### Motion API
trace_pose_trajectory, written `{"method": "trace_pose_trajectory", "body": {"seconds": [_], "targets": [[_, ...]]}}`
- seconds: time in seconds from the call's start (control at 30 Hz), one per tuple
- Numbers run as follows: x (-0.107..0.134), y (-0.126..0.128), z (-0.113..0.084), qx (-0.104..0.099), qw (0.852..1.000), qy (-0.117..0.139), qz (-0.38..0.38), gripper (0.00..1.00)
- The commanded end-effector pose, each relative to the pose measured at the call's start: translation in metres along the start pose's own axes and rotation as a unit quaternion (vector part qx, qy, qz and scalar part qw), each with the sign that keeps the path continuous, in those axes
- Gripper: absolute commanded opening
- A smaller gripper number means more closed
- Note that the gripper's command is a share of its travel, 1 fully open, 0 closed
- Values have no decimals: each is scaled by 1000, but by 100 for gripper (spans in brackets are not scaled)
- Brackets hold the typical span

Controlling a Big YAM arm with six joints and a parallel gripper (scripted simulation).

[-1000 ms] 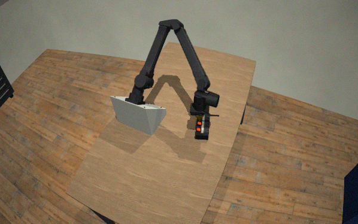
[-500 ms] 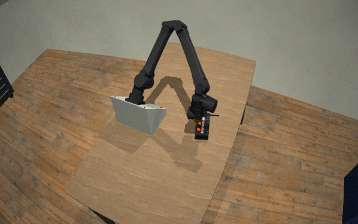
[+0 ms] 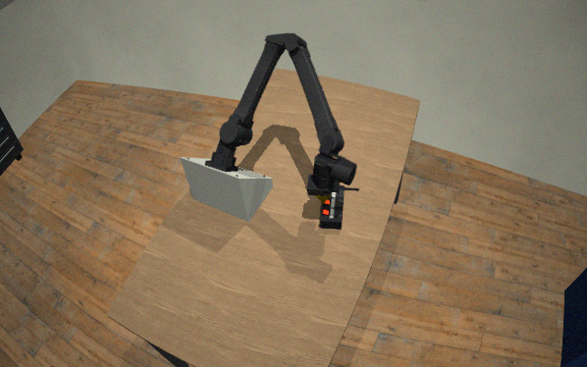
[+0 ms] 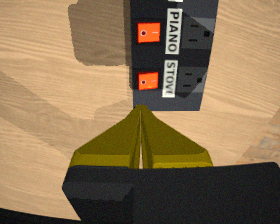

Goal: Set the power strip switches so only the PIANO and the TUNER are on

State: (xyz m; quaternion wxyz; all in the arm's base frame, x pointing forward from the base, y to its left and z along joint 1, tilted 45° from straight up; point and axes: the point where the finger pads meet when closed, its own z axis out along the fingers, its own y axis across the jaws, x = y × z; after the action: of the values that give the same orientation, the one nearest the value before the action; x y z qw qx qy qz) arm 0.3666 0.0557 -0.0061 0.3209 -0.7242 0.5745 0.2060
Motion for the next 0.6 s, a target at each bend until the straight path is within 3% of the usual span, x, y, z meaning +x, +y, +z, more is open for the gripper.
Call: {"method": "trace_pose_trajectory", "body": {"seconds": [0.0, 0.57], "targets": [[1, -13, -11, 16, 1000, 6, -14, 0], [1, -12, -5, 14, 1000, 5, -14, 0]]}}
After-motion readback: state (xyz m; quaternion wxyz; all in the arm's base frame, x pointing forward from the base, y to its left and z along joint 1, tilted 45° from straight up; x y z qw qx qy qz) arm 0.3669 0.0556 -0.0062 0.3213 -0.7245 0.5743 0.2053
